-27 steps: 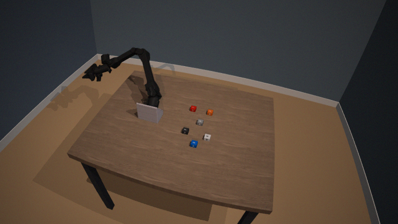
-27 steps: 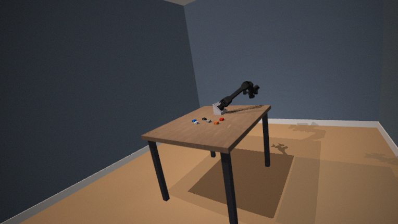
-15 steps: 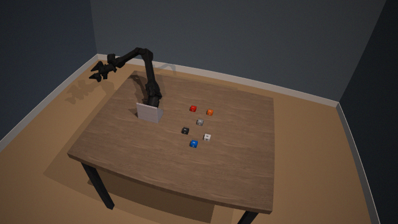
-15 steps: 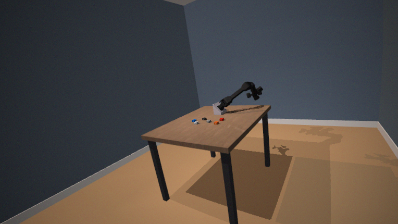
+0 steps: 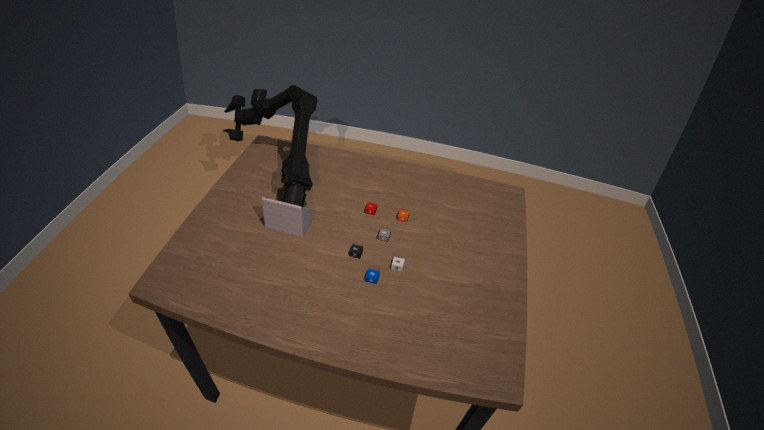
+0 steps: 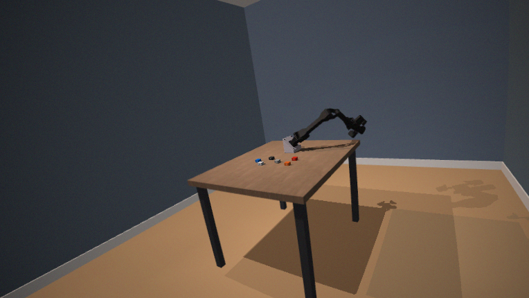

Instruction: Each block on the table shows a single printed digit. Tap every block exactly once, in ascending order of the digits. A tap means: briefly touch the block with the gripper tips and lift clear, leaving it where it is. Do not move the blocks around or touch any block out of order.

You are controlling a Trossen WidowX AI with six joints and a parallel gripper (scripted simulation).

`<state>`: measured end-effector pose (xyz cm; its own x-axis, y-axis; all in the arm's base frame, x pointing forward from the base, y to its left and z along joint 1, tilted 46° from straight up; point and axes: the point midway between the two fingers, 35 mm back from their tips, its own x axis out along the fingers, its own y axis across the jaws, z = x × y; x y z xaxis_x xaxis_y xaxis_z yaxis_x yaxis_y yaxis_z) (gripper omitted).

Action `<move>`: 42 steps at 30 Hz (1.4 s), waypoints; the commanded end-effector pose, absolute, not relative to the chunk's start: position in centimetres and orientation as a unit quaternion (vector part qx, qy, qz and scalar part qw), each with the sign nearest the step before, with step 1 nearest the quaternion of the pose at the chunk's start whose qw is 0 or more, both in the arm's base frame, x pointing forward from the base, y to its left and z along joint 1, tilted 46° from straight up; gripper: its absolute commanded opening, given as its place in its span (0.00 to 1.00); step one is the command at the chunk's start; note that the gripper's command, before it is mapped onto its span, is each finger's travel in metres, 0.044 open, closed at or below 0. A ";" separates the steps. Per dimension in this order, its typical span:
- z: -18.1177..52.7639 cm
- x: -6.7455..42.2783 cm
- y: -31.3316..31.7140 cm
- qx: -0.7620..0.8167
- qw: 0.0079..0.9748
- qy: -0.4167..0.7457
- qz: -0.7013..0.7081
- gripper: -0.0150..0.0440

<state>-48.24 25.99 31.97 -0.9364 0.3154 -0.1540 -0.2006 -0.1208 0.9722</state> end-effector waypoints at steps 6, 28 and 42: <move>40.5 -37.6 33.5 0.157 0.244 0.476 0.830 0.93; 48.6 -1.0 44.1 0.290 0.602 0.176 0.723 0.93; 42.5 19.6 42.0 0.116 0.822 0.077 0.552 0.93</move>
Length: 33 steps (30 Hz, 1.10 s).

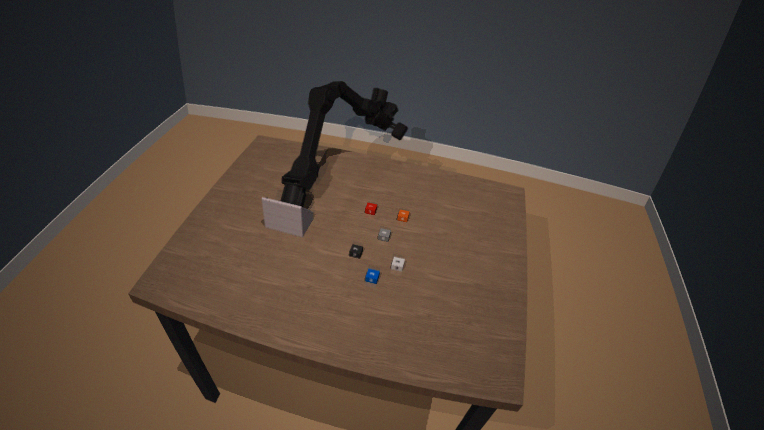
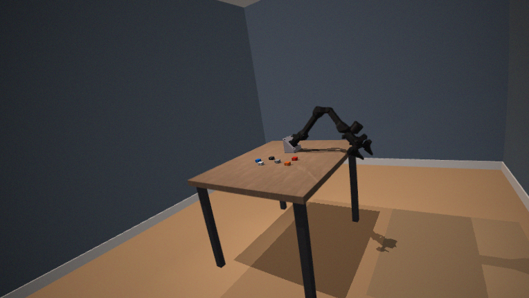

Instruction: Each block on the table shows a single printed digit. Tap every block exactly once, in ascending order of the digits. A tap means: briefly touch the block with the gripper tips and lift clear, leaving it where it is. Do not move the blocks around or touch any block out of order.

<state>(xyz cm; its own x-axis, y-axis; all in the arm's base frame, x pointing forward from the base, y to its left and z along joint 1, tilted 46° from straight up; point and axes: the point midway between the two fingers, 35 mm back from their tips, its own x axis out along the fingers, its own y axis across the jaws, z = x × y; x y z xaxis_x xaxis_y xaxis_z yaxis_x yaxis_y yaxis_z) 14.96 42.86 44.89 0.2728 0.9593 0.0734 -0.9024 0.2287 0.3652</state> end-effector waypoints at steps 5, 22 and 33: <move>39.6 26.9 38.6 0.023 0.877 0.065 0.475 0.93; 27.7 44.5 19.2 -0.258 0.914 0.186 0.251 0.93; 17.3 47.3 3.8 -0.321 0.849 0.367 0.203 0.93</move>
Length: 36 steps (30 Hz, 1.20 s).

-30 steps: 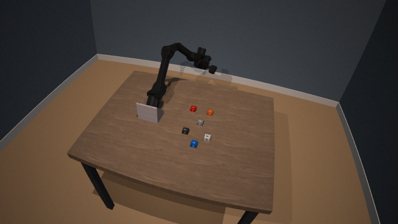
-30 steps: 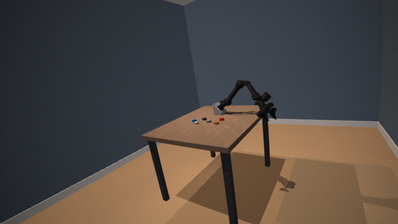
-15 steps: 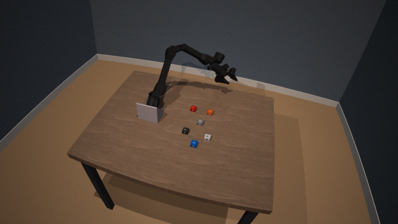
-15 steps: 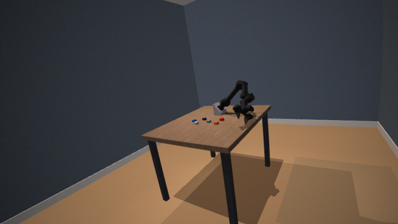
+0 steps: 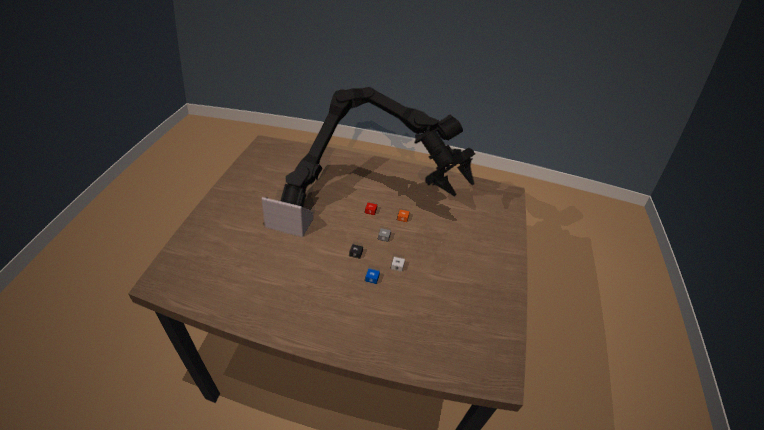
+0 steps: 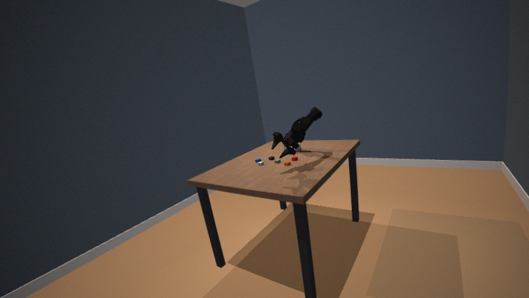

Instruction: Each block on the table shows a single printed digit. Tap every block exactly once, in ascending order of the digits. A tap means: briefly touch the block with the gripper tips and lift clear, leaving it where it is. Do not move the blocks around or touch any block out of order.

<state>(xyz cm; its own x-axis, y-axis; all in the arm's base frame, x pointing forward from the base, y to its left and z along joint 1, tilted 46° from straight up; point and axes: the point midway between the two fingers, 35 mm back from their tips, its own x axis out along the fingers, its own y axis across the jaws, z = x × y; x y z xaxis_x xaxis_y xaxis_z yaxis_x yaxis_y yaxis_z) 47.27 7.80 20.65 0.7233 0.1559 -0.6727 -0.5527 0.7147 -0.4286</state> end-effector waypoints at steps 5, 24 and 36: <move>12.3 46.2 -1.7 -0.292 0.816 0.453 0.211 0.93; -2.8 33.4 -15.4 0.081 0.692 0.658 0.285 0.93; -3.0 30.2 -16.2 0.254 0.656 0.647 0.293 0.93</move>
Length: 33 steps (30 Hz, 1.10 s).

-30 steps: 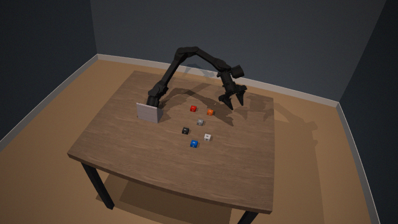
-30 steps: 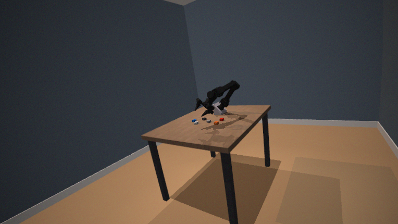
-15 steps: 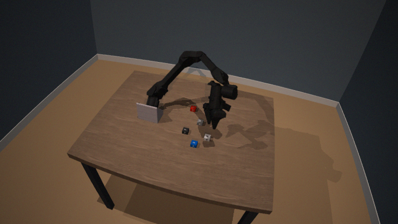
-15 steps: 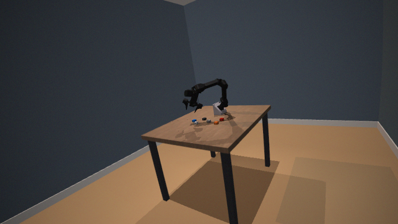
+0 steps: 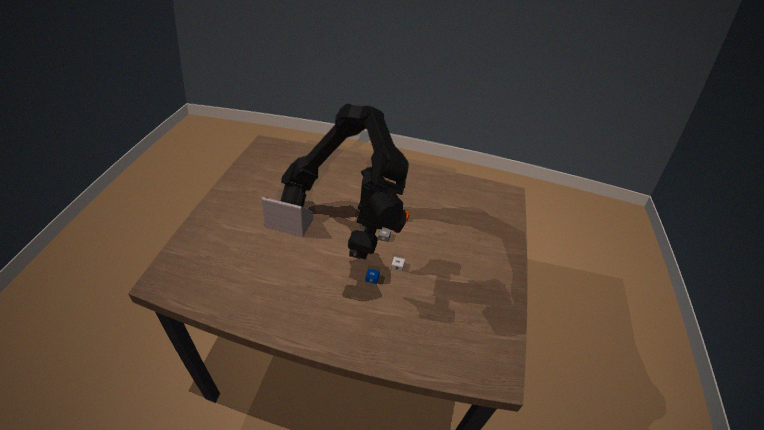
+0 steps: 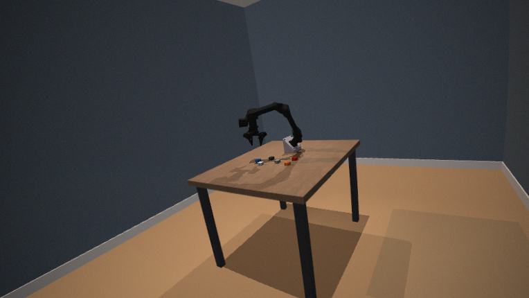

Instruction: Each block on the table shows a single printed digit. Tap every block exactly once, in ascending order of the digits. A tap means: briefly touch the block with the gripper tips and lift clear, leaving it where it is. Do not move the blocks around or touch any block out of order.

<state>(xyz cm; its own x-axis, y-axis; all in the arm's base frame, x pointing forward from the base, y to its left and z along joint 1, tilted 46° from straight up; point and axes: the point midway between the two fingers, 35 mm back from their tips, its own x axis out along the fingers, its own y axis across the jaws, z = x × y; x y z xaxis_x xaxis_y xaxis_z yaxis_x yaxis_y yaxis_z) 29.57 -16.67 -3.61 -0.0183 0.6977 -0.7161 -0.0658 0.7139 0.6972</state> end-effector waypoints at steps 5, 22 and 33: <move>-3.0 30.2 -16.2 0.254 0.656 0.647 0.293 0.93; -1.2 28.9 -14.8 0.255 0.656 0.647 0.293 0.93; 2.7 24.8 -10.5 0.256 0.654 0.648 0.294 0.93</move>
